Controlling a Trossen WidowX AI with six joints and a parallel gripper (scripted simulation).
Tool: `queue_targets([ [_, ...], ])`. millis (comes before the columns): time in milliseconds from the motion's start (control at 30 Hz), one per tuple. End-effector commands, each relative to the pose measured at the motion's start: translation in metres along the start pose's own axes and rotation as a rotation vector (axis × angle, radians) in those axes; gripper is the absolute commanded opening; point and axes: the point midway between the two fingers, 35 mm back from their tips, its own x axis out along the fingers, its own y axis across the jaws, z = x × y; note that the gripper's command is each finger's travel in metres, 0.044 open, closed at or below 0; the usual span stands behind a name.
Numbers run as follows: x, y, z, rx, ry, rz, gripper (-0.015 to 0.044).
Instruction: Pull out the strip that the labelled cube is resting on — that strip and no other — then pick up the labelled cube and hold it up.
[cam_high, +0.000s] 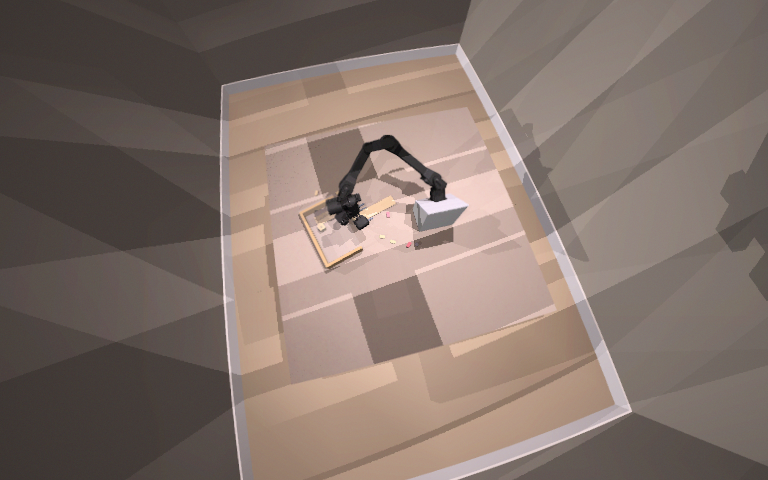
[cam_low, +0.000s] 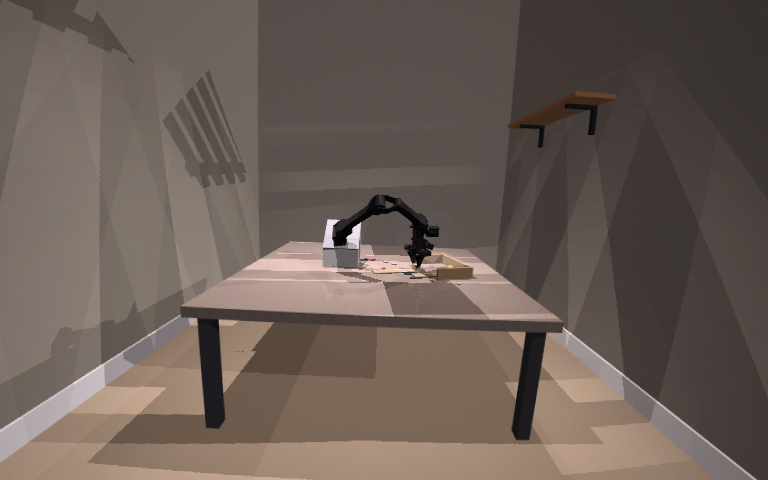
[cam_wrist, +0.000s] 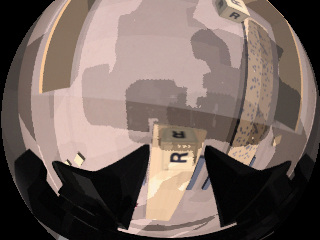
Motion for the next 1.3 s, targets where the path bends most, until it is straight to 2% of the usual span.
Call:
queue_targets([
  [0, 0.007, 0.0, -0.001, -0.004, 0.005, -0.003, 0.025],
  [233, 0.014, 0.0, -0.002, -0.004, 0.005, -0.004, 0.025],
  [367, 0.012, 0.0, -0.001, 0.0, 0.003, -0.001, 0.0145],
  [567, 0.012, 0.0, -0.001, 0.0, 0.003, -0.001, 0.0105],
  [700, 0.01, 0.0, -0.001, -0.007, -0.004, -0.005, 0.0],
  [1267, -0.03, 0.03, -0.053, -0.006, 0.006, 0.0, 0.0],
])
